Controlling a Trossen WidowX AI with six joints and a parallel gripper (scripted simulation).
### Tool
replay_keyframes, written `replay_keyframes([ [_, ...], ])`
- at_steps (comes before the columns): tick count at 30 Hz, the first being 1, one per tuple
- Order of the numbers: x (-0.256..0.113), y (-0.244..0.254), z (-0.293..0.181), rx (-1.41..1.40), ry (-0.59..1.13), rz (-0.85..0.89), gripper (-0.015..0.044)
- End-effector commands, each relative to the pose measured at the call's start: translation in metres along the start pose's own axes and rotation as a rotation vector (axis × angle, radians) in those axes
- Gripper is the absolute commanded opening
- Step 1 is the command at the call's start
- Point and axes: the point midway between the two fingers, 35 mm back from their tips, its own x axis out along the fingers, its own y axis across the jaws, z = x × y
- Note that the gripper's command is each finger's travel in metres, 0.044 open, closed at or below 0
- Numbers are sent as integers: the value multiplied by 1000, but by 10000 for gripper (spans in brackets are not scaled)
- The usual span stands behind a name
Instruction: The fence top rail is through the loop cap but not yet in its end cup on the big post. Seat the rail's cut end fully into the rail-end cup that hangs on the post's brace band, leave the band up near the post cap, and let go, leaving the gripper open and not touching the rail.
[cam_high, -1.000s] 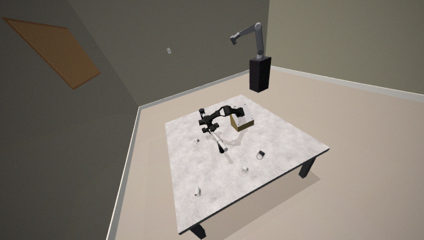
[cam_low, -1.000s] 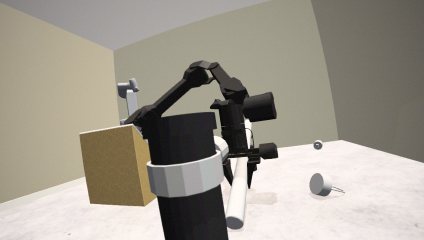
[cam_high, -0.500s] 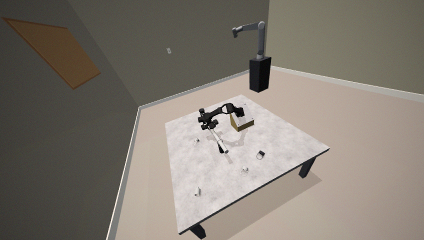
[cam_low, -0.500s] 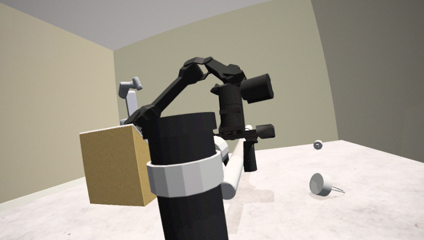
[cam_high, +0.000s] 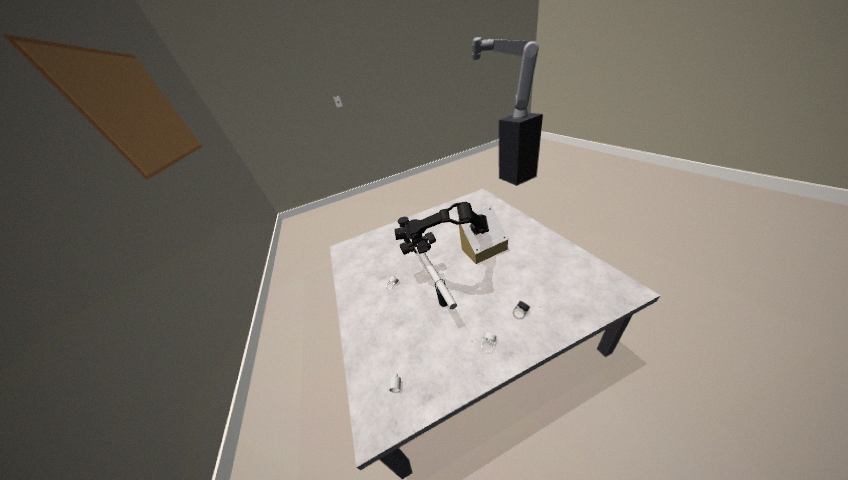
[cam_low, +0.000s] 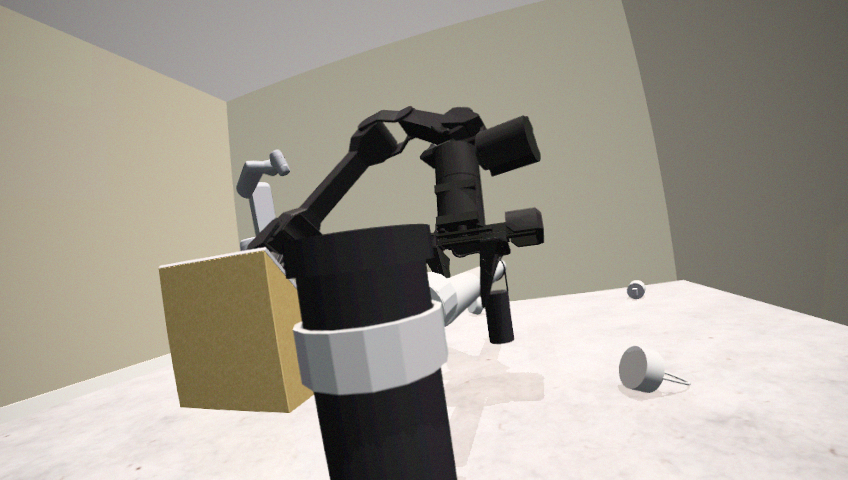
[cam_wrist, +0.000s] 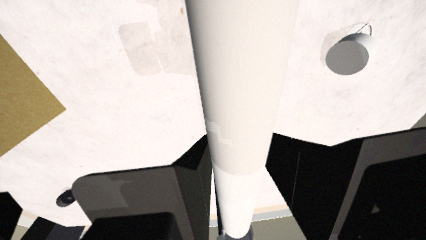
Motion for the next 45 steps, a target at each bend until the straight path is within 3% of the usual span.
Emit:
replay_keyframes([
  [1,0,0,0,-1,1,-2,0],
  [45,1,-1,-26,-6,-9,11,0],
])
